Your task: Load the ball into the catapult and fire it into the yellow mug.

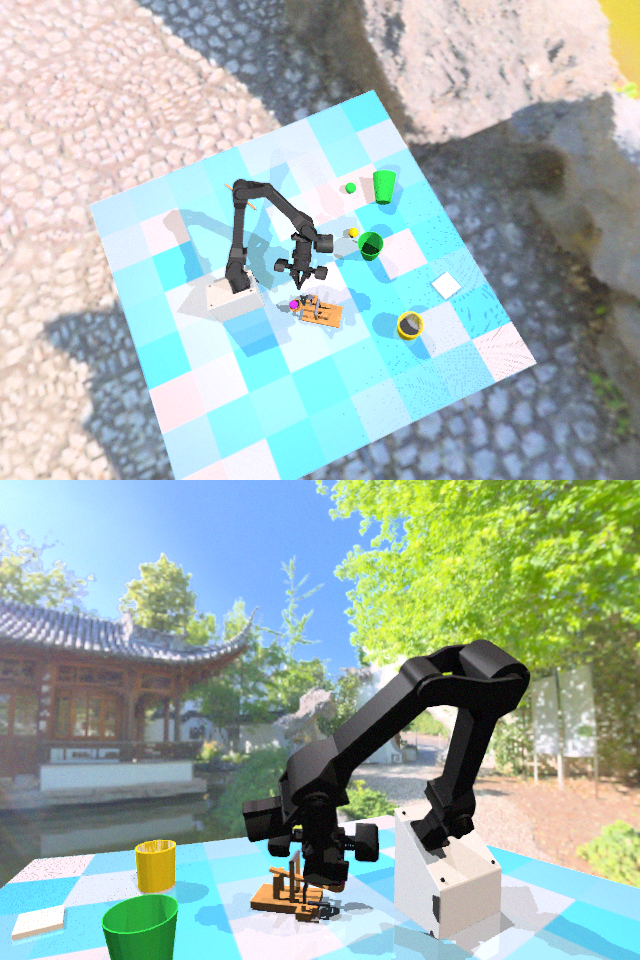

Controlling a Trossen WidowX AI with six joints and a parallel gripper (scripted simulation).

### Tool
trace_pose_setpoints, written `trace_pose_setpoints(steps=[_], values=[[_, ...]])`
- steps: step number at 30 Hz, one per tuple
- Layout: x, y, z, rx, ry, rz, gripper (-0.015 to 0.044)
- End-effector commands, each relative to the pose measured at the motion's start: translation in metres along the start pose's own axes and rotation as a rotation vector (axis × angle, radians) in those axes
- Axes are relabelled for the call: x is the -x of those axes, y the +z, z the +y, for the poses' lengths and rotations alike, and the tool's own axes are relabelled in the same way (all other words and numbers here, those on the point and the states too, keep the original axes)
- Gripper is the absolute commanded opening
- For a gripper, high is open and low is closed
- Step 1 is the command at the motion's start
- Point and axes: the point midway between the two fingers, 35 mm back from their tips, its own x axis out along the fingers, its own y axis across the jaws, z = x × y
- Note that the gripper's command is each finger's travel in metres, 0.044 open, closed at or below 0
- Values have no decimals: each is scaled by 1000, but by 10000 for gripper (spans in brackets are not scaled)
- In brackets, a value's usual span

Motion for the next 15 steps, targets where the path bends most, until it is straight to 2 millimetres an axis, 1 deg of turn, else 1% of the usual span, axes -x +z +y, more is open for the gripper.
trace_pose_setpoints(steps=[1,15], values=[[-6,6,0,-1,5,-2,0],[-21,23,-1,0,4,-3,0]])
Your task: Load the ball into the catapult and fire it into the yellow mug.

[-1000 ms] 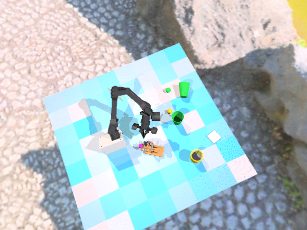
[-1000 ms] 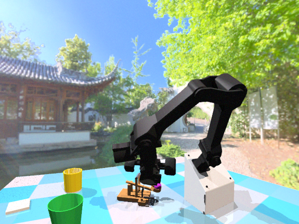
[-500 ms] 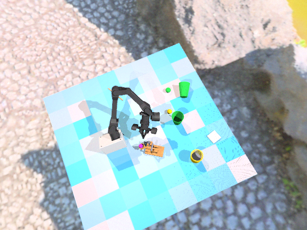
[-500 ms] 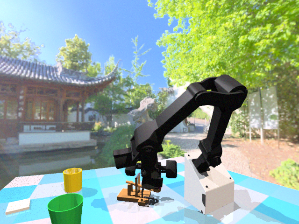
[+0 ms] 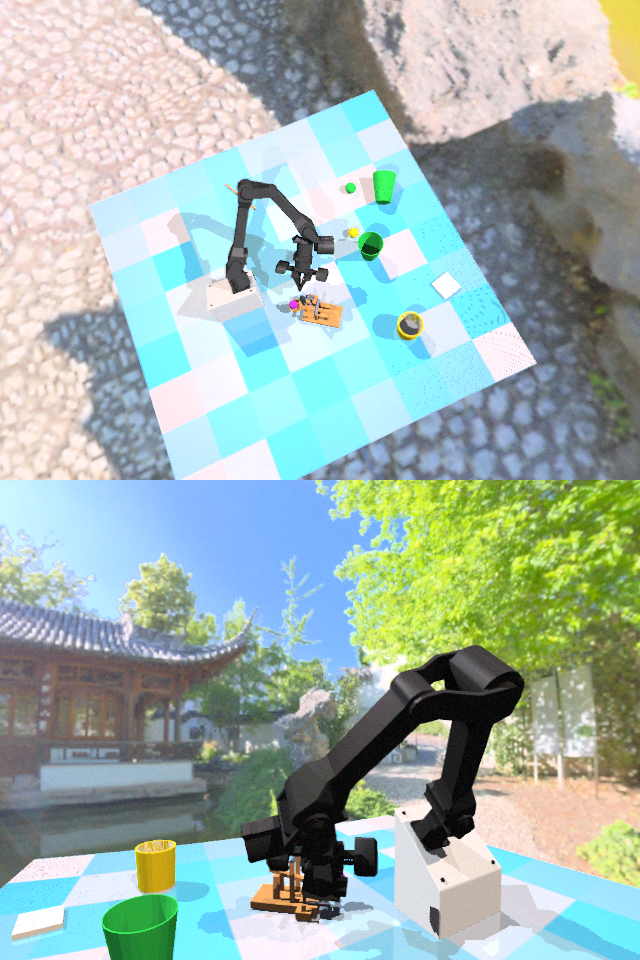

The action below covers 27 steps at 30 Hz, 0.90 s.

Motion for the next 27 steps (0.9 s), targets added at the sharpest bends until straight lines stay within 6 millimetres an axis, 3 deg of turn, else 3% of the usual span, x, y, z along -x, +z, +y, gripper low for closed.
trace_pose_setpoints(steps=[1,27], values=[[-6,6,1,-1,4,-2,0],[-36,36,4,0,7,-3,0]])
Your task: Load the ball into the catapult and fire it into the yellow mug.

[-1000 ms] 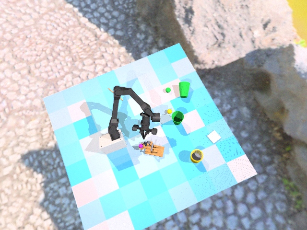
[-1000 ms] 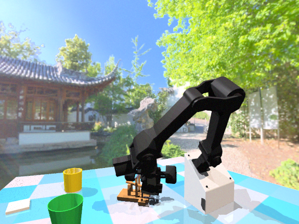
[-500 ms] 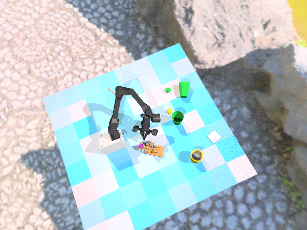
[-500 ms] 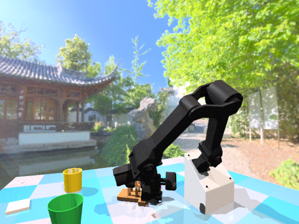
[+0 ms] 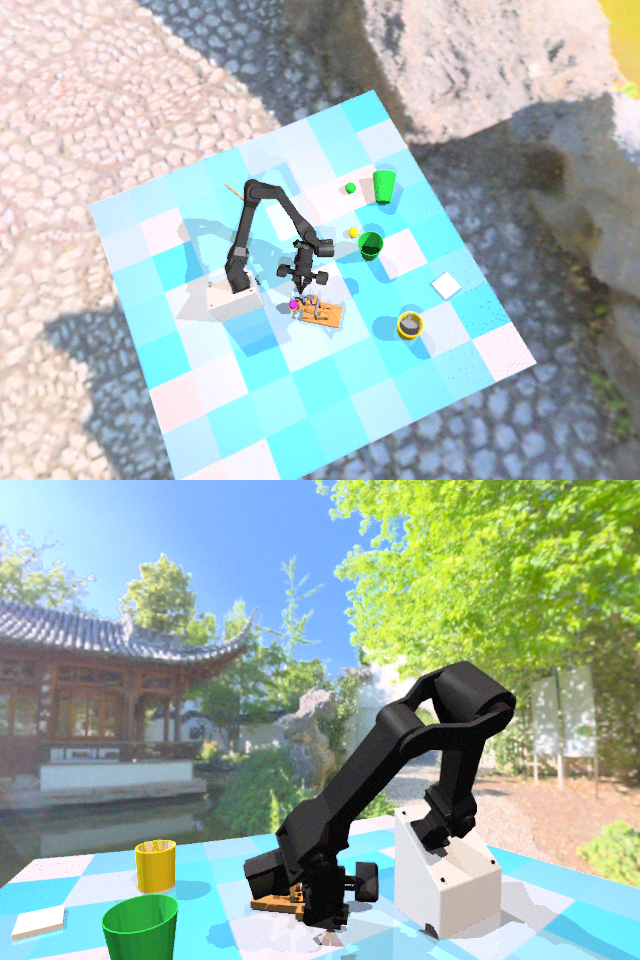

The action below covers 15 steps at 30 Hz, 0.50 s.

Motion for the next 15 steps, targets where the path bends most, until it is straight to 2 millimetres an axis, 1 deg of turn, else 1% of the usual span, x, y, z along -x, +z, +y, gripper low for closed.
trace_pose_setpoints(steps=[1,12,13,15], values=[[-6,5,2,-1,5,-1,0],[-18,15,5,-1,7,-1,0],[-19,17,5,-1,8,-1,0],[-30,26,6,-1,9,-1,0]])
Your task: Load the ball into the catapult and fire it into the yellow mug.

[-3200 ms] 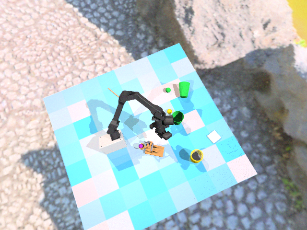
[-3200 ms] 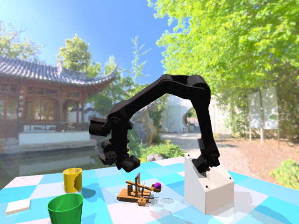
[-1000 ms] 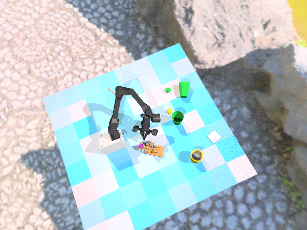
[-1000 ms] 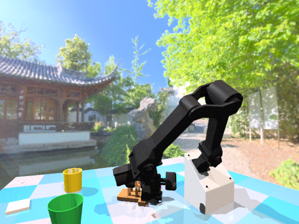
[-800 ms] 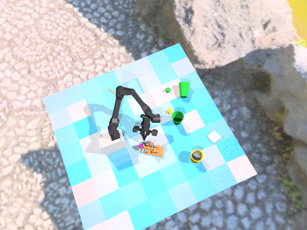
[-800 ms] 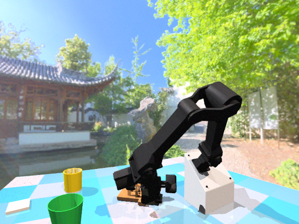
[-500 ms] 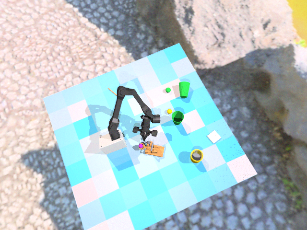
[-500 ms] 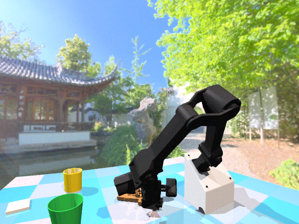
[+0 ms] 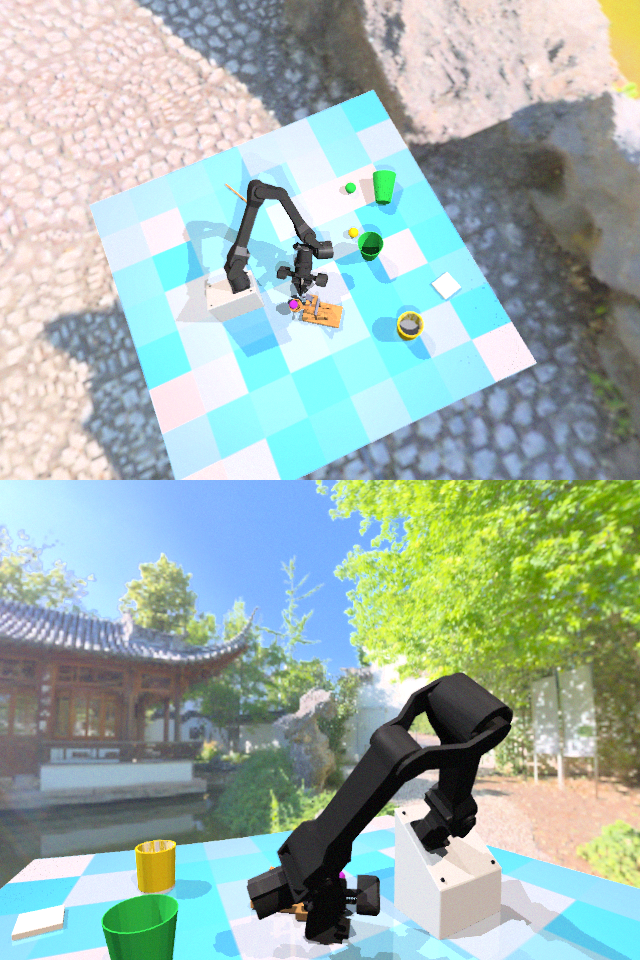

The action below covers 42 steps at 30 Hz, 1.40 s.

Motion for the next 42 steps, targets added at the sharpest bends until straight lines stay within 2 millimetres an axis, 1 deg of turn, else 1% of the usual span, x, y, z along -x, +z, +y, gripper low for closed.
trace_pose_setpoints(steps=[1,4,5,6,7,9,12,13,14,17,18,22,34,42], values=[[-14,11,3,3,7,0,0],[-14,11,3,3,7,0,0],[-11,11,2,3,7,0,0],[-3,10,0,4,6,-1,0],[10,7,-2,4,4,-1,0],[44,-3,-6,4,0,-1,0],[94,-23,-4,5,-3,0,0],[107,-29,-1,5,-3,0,0],[116,-34,1,5,-4,1,0],[120,-36,2,5,-4,1,0],[105,-26,-6,-6,-19,-12,26],[106,-26,-15,-60,-21,-39,131],[116,-33,-74,-378,-31,-212,440],[123,-44,-118,-587,-34,-345,440]])
